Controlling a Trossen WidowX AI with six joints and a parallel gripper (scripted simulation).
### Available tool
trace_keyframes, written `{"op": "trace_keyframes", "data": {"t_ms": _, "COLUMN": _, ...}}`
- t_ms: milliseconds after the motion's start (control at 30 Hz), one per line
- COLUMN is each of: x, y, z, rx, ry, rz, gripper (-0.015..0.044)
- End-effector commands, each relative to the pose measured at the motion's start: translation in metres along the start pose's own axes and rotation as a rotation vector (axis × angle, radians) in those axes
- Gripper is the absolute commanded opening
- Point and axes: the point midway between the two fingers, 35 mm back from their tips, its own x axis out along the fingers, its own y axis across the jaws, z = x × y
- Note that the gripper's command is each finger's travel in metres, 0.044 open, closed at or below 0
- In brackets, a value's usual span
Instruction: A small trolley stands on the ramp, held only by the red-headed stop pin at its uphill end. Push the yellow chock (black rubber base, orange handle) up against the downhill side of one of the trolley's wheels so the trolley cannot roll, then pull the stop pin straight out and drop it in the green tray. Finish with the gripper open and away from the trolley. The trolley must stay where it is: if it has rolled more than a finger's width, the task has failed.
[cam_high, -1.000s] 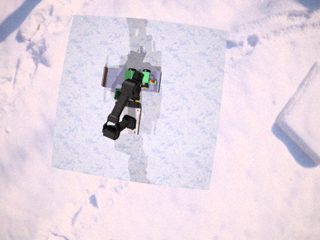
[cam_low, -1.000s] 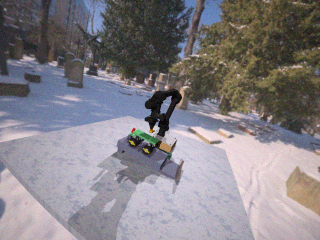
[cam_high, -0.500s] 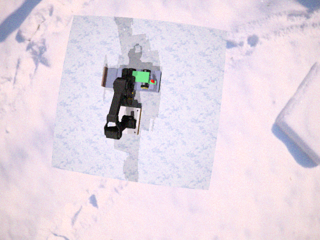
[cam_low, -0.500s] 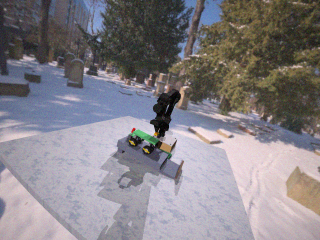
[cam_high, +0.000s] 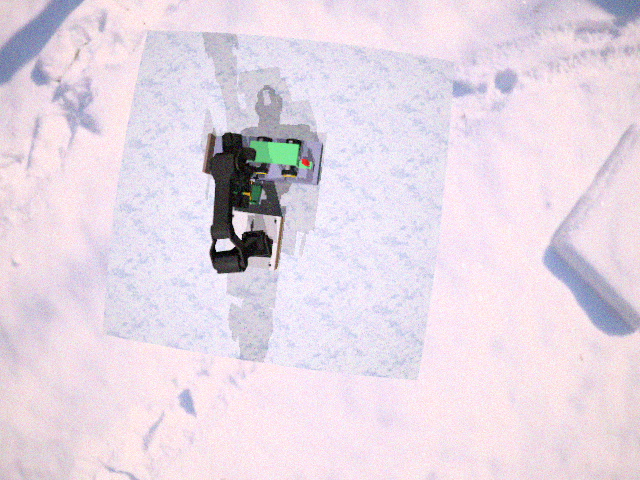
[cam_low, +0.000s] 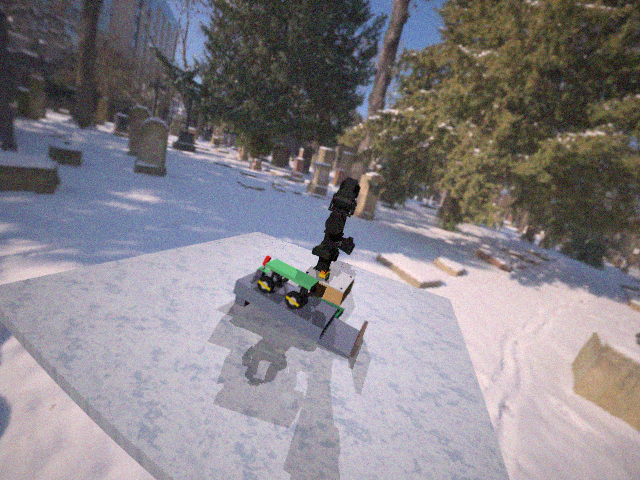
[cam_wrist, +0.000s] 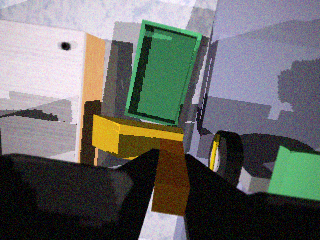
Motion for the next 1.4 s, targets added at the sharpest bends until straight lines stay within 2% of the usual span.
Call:
{"op": "trace_keyframes", "data": {"t_ms": 0, "x": 0.0, "y": -0.005, "z": 0.016, "rx": 0.001, "ry": 0.0, "rz": -0.008, "gripper": 0.0}}
{"op": "trace_keyframes", "data": {"t_ms": 667, "x": 0.002, "y": -0.024, "z": 0.084, "rx": -0.005, "ry": -0.006, "rz": -0.009, "gripper": 0.0}}
{"op": "trace_keyframes", "data": {"t_ms": 1367, "x": 0.002, "y": -0.025, "z": 0.087, "rx": -0.711, "ry": 0.04, "rz": 0.017, "gripper": 0.0}}
